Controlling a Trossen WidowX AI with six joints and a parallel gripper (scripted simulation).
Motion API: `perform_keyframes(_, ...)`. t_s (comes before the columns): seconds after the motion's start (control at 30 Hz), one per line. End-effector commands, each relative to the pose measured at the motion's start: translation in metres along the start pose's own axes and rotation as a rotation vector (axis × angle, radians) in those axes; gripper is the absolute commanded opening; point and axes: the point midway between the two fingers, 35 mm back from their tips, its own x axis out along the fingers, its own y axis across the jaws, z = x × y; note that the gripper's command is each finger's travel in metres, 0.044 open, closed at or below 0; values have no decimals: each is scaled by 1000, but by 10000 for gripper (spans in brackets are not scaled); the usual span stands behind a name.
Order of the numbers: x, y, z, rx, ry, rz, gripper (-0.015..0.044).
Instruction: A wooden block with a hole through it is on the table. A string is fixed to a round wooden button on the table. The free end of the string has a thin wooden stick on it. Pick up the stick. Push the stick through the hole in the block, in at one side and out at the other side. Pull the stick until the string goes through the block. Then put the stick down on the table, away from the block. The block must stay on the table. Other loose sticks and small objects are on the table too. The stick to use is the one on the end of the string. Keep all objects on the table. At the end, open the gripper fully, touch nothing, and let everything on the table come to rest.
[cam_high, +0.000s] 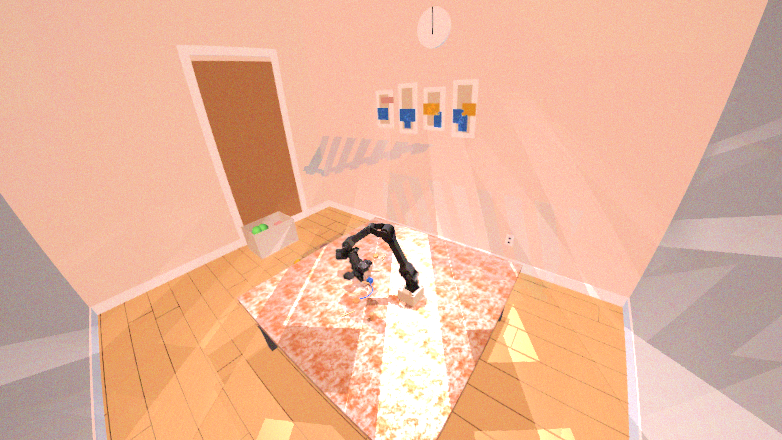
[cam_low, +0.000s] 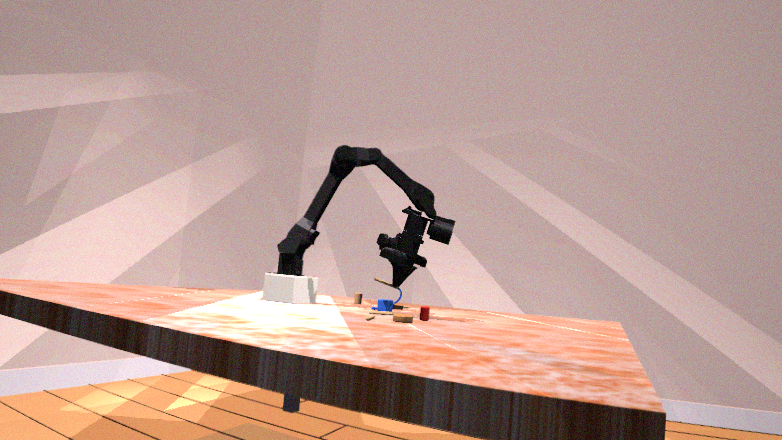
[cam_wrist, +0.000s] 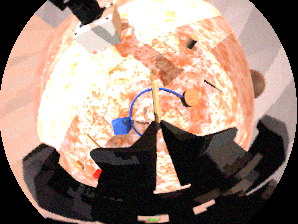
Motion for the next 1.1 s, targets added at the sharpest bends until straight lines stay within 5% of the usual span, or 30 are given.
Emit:
perform_keyframes(0.0,1,0,-7,-4,5,5,0)
perform_keyframes(1.07,-11,1,-46,-11,71,-1,0)
